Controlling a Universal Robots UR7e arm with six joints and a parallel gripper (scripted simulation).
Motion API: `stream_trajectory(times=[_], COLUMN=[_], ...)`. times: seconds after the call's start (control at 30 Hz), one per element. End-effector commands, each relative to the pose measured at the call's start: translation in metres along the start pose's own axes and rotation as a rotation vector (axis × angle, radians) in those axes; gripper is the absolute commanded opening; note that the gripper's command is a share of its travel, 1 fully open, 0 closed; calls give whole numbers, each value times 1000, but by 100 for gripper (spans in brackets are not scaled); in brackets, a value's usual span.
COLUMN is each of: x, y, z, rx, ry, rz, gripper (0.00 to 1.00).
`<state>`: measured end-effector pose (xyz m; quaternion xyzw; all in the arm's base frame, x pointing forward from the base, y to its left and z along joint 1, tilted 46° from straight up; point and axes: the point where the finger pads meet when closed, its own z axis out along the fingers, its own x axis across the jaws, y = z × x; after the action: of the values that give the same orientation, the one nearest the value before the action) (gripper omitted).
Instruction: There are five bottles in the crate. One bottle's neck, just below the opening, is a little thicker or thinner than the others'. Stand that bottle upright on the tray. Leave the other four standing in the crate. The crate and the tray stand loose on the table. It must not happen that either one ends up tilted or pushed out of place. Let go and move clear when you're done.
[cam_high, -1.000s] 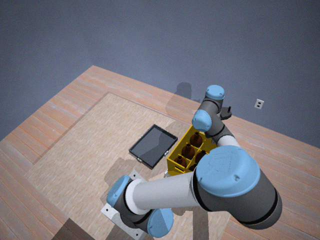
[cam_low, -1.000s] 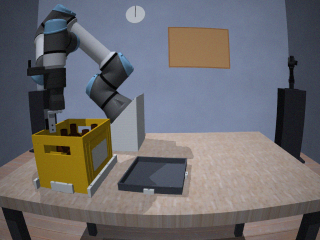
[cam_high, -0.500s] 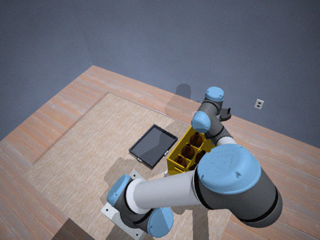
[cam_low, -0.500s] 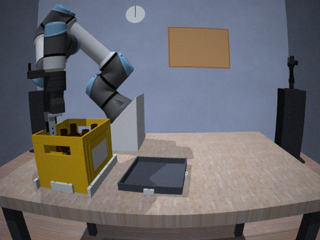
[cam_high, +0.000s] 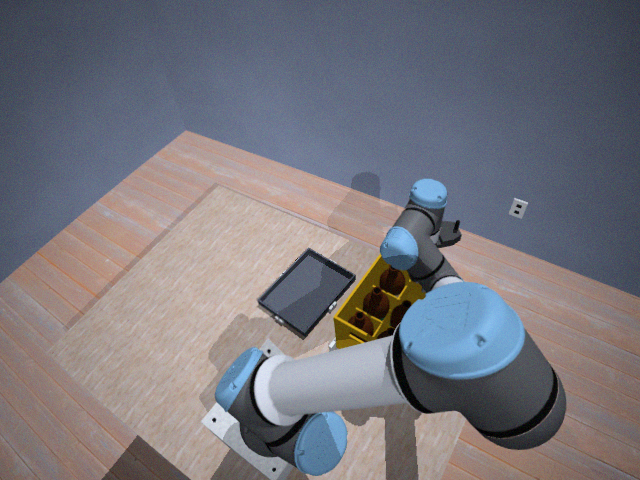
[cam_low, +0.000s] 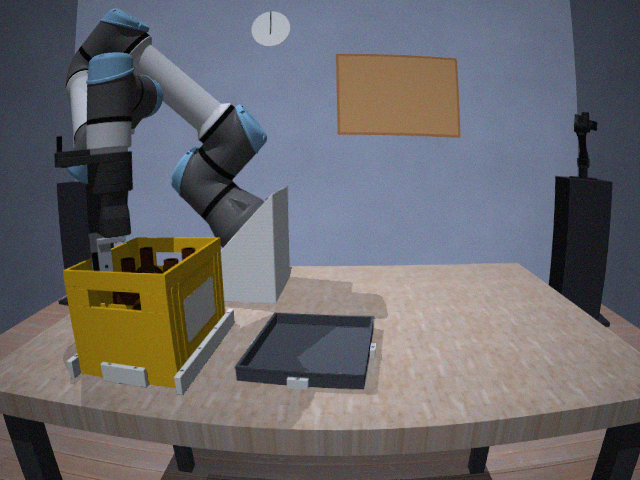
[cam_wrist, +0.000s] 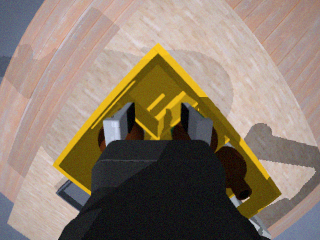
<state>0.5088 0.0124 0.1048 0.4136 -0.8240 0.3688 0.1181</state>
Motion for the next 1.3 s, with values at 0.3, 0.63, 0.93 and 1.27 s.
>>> stream_trajectory(times=[0.3,0.63,0.93,1.27], x=[0,0,0,0], y=[0,0,0,0], z=[10,12,12,12], rx=[1,1,1,1], ry=[-1,-1,-1,-1], rz=[0,0,0,0], gripper=[100,100,100,100])
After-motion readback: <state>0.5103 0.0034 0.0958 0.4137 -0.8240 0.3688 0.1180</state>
